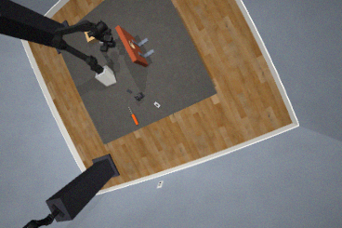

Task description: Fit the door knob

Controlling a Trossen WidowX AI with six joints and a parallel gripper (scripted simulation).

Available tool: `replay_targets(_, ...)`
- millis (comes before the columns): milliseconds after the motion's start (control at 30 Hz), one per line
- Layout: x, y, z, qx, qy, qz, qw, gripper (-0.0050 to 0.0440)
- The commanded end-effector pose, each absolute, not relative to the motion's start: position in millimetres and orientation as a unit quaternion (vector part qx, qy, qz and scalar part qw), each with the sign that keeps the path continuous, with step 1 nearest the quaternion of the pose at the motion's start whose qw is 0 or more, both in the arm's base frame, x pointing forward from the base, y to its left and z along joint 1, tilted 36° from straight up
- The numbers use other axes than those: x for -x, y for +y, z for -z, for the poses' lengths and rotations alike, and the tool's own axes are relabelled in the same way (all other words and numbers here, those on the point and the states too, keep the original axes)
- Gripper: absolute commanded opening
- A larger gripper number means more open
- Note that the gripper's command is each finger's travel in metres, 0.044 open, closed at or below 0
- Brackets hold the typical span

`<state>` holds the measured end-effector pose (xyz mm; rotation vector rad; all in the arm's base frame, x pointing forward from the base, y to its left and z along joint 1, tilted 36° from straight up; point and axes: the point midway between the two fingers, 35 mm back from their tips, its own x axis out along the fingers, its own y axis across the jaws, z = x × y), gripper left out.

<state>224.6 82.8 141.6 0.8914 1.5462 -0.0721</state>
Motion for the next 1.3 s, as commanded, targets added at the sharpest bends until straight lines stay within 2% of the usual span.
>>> replay_targets(0,-230.7,73.6,-142.5,-0.425,0.667,0.085,0.606,0.0)
replay_targets(500,-241.7,28.1,-135.2,-0.599,0.59,0.331,0.428,0.0)
replay_targets(567,-241.7,28.1,-135.2,-0.599,0.59,0.331,0.428,0.0)
replay_targets(1267,-241.5,-30.3,-126.7,-0.712,0.382,0.575,0.13,0.0)
